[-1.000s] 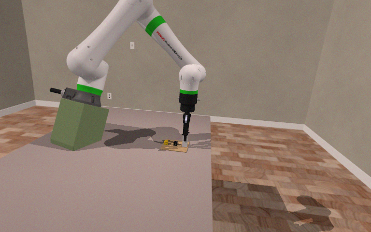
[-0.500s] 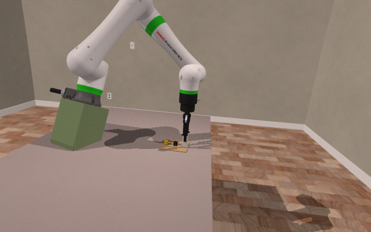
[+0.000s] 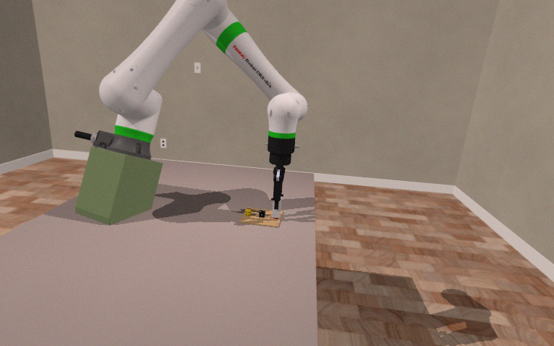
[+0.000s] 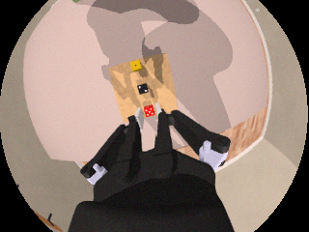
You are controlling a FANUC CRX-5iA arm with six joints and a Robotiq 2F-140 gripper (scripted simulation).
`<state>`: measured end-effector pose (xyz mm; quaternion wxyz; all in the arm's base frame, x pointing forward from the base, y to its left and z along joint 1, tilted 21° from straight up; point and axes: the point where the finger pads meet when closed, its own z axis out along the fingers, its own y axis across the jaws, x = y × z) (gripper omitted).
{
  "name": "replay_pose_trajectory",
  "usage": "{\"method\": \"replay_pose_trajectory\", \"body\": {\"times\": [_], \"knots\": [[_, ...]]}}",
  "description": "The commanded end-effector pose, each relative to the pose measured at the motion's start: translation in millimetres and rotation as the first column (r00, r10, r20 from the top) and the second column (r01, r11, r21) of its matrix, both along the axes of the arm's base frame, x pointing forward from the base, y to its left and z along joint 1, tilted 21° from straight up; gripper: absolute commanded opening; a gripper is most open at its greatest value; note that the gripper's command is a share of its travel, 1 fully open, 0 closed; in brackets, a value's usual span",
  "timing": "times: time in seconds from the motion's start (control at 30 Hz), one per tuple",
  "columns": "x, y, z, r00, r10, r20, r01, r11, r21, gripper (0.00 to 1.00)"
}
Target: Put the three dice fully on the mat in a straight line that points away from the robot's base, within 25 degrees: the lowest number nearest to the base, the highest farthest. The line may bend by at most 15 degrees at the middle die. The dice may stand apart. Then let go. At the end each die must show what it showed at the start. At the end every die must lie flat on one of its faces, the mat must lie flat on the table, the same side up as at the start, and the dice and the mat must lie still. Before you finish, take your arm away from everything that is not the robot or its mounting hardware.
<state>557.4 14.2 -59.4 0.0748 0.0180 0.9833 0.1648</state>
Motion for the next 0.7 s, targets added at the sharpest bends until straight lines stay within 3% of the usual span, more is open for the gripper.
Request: {"method": "replay_pose_trajectory", "body": {"times": [0.0,0.47,0.67], "knots": [[-1,-3,10,1.000,0.000,0.000,0.000,1.000,0.000,0.21],[-11,-23,66,1.000,0.000,0.000,0.000,1.000,0.000,0.21],[-12,-27,77,1.000,0.000,0.000,0.000,1.000,0.000,0.21]]}}
